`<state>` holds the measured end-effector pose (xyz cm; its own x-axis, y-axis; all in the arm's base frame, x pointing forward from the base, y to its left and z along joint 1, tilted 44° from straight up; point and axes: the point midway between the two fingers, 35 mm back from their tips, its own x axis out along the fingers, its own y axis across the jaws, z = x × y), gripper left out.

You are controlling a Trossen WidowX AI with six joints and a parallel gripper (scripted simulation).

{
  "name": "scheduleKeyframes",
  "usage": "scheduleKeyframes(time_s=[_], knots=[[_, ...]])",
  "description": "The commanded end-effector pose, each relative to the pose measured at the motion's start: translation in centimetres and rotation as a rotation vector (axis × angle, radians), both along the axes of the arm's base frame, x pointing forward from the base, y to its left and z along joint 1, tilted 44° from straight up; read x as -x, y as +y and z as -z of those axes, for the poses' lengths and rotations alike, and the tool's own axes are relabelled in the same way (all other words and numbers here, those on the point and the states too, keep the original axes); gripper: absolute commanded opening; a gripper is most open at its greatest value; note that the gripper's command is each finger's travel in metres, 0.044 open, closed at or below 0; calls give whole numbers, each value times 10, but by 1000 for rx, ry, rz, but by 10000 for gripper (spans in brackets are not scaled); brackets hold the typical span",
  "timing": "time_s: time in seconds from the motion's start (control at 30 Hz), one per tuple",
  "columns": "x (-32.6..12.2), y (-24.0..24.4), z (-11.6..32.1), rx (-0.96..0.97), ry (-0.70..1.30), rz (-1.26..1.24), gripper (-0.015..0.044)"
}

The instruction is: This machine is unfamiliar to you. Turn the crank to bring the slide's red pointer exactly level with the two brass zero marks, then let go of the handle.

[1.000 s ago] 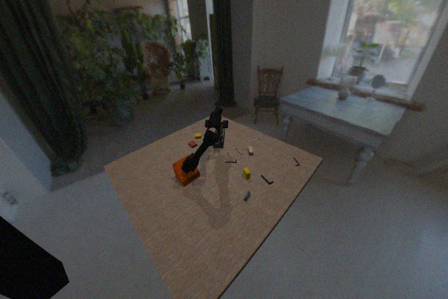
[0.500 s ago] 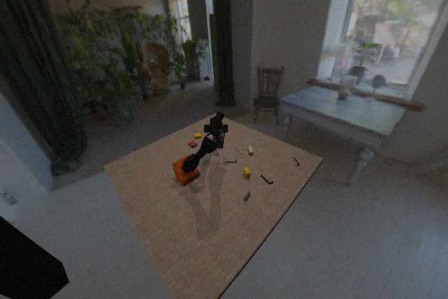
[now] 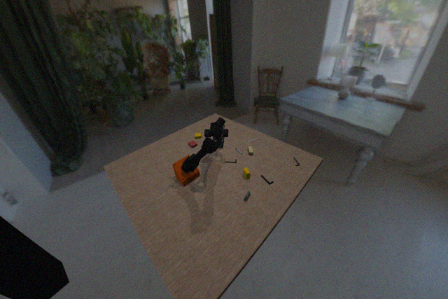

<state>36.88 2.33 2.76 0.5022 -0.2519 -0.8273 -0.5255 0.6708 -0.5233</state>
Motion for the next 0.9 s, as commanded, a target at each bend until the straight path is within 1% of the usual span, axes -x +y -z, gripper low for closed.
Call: scheduleKeyframes(time_s=[0.0,0.87], knots=[[4,-4,8,0,13,-4,440],[8,-31,38,2,13,-5,440]])
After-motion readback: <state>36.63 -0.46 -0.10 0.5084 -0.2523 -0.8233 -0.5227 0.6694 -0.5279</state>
